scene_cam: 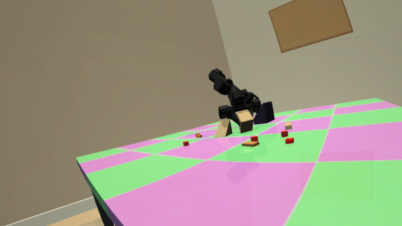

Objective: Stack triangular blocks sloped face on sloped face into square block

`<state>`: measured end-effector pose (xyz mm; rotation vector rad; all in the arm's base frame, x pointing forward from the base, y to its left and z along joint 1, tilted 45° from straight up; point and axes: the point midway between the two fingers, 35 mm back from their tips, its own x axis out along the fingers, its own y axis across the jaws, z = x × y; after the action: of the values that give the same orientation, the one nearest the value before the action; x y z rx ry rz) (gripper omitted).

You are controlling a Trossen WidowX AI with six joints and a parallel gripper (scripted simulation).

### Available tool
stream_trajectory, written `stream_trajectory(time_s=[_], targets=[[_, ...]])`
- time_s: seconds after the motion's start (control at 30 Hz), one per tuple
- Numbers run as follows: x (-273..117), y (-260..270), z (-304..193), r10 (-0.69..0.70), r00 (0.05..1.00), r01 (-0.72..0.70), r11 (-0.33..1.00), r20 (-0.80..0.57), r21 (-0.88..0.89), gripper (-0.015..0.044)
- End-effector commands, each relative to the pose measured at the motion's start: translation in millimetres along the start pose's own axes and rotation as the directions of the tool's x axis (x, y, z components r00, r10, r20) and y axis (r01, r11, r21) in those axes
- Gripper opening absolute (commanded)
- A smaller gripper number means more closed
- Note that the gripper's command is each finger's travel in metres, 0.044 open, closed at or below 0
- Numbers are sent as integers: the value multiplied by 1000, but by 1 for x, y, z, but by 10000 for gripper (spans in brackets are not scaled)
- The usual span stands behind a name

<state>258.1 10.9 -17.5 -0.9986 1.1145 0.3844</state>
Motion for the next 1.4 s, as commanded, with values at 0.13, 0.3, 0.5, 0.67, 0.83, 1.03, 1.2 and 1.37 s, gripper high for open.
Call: stream_trajectory(time_s=[0.13, 0.3, 0.5, 0.67, 0.83, 1.03, 1.2, 1.37], targets=[[-7, 1, -11, 1, 980, 1, 1000, 201, -10, 0], [-11, 1, -20, 3, 943, 1, 1000, 332, -12, 0], [-10, 0, -21, 8, 942, -6, 1000, 334, -6, 79], [-10, 0, -21, 8, 942, -6, 1000, 334, -6, 210], [-10, 0, -21, 8, 942, -6, 1000, 334, -6, 341], [-10, 0, -21, 8, 942, -6, 1000, 334, -6, 440], [-10, 0, -21, 8, 942, -6, 1000, 334, -6, 440], [-14, -1, -15, 11, 943, -9, 1000, 333, -7, 440]])
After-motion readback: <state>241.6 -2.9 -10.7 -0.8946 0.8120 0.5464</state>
